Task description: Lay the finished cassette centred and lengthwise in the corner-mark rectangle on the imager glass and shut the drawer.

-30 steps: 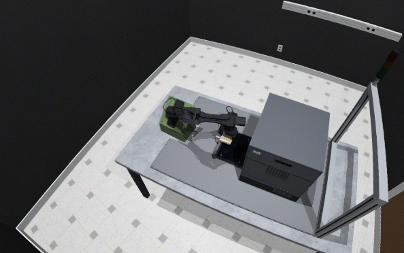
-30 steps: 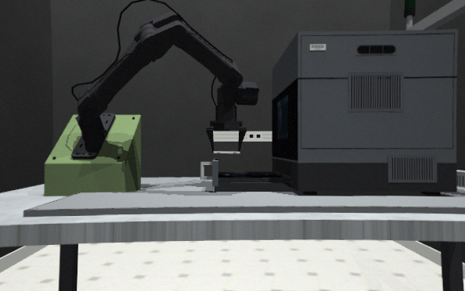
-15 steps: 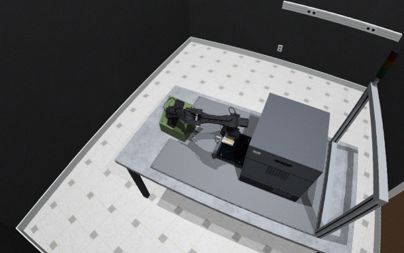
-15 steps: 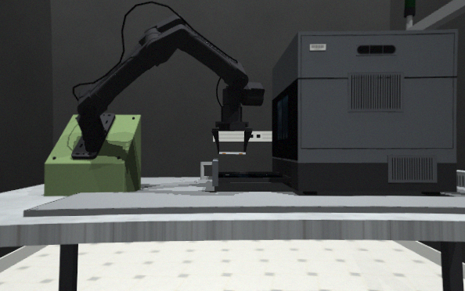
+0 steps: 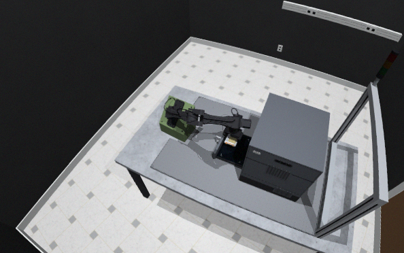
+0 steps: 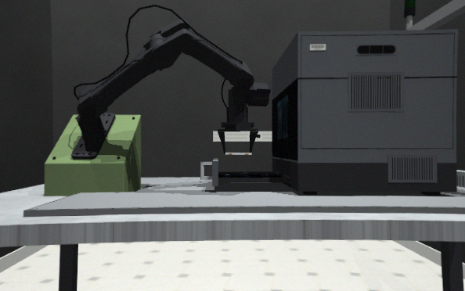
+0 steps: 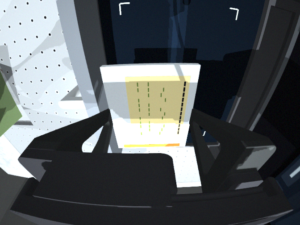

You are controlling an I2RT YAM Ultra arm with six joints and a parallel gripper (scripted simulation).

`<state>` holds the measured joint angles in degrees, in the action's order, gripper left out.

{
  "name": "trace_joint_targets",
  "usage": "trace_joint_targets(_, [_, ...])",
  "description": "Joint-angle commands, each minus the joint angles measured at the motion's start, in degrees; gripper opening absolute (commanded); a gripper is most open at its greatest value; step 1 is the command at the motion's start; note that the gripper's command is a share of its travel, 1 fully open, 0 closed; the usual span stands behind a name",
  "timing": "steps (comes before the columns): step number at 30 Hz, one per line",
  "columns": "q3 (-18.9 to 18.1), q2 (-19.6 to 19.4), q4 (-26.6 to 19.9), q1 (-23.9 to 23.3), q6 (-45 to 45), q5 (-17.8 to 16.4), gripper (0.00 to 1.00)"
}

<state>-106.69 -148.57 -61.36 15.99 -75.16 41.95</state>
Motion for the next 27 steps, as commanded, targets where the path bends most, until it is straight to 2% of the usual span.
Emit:
trace_joint_targets(1, [-2.6,-0.7,-1.9,0.2,-0.6,-0.2,0.0])
trace_joint_targets(22, [-14.0,-6.7,-6.5,-0.3,-1.6,-0.1,0.0])
trace_joint_targets(27, [-14.4,-5.7,-6.9,0.0,-1.3,-0.1,0.0])
